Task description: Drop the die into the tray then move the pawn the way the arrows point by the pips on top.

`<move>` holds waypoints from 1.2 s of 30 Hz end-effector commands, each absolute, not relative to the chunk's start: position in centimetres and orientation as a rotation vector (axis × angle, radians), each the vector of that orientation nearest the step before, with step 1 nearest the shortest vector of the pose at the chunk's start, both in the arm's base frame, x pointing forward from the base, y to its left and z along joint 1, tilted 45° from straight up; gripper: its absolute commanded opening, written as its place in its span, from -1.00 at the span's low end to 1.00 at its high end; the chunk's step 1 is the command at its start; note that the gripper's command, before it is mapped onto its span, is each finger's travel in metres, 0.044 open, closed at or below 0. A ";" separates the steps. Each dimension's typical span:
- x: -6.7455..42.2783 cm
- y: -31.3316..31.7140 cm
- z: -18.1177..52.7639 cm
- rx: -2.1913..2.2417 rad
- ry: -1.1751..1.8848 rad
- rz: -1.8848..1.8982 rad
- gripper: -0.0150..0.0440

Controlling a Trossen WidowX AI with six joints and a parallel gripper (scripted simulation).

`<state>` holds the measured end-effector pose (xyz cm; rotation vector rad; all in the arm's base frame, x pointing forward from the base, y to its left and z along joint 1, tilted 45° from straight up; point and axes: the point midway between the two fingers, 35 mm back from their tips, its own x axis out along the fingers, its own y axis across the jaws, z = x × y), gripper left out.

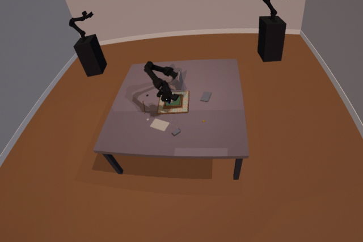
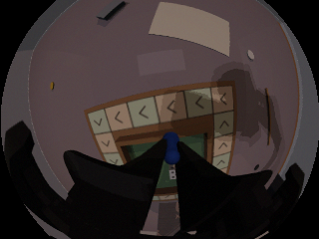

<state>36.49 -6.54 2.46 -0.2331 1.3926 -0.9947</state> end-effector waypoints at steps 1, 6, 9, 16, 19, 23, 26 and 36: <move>37.5 -6.1 0.0 -0.225 1.391 -0.995 -0.49; 38.2 -5.8 -1.9 -0.224 1.388 -0.995 -0.49; 38.2 -5.8 -1.9 -0.224 1.388 -0.995 -0.49; 37.9 -7.6 -3.6 -0.224 1.388 -0.996 -0.49; 37.7 -8.3 -4.3 -0.225 1.388 -0.996 -0.49; 37.7 -8.3 -4.3 -0.225 1.388 -0.996 -0.49; 37.7 -8.4 -4.4 -0.225 1.388 -0.996 -0.49; 37.5 -9.4 -5.5 -0.226 1.388 -0.997 -0.49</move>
